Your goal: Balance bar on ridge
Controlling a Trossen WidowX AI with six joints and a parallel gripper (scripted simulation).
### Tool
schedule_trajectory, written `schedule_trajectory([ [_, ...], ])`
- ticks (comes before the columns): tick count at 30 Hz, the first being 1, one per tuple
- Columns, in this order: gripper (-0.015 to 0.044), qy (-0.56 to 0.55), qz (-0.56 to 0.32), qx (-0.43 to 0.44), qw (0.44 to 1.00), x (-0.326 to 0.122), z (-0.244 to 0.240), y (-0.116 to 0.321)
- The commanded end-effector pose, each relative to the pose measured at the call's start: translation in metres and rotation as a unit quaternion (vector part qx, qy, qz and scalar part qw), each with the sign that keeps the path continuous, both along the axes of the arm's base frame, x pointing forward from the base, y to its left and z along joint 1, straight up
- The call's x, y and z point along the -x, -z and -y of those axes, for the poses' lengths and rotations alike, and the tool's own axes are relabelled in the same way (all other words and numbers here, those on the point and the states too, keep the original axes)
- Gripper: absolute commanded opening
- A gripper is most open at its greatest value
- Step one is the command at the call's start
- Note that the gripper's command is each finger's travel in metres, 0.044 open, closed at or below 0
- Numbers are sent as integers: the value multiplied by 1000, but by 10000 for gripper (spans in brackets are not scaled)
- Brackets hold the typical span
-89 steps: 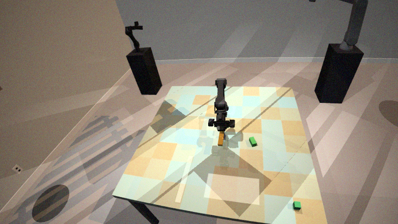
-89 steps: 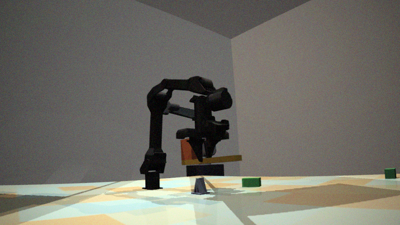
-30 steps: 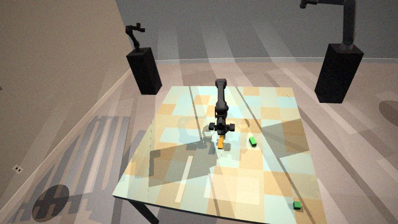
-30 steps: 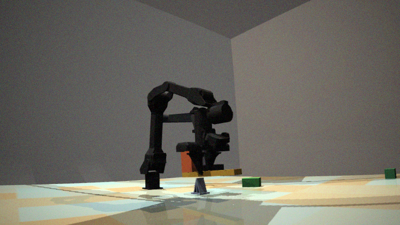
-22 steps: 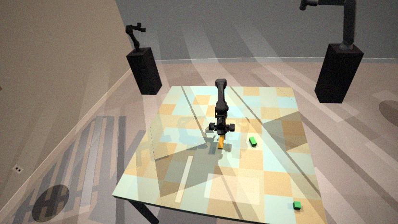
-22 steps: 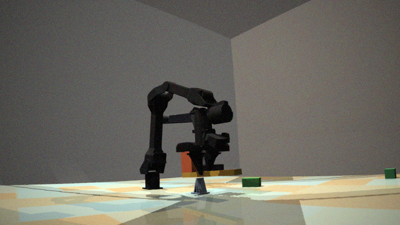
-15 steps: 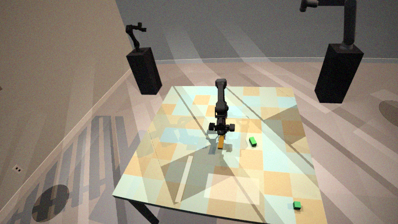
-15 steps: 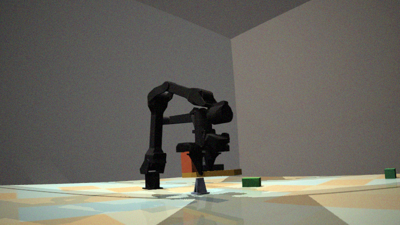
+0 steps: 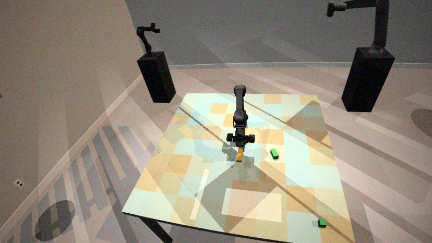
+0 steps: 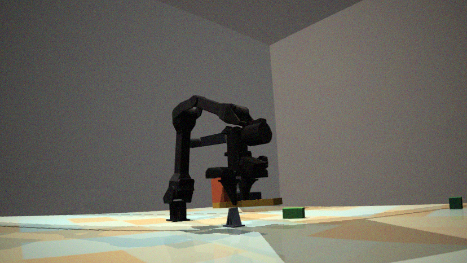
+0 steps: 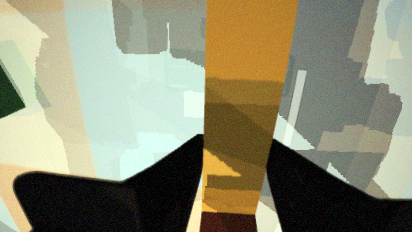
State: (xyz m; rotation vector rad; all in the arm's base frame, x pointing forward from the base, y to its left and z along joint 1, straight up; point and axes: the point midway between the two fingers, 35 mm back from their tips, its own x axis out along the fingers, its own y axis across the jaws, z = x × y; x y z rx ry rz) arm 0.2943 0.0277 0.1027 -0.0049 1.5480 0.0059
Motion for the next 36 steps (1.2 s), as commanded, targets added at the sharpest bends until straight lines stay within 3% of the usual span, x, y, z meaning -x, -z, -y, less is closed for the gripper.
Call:
schedule_trajectory([
  [1,0,-1,1,-1,1000,0,0,0],
  [36,0,-1,1,-1,1000,0,0,3],
])
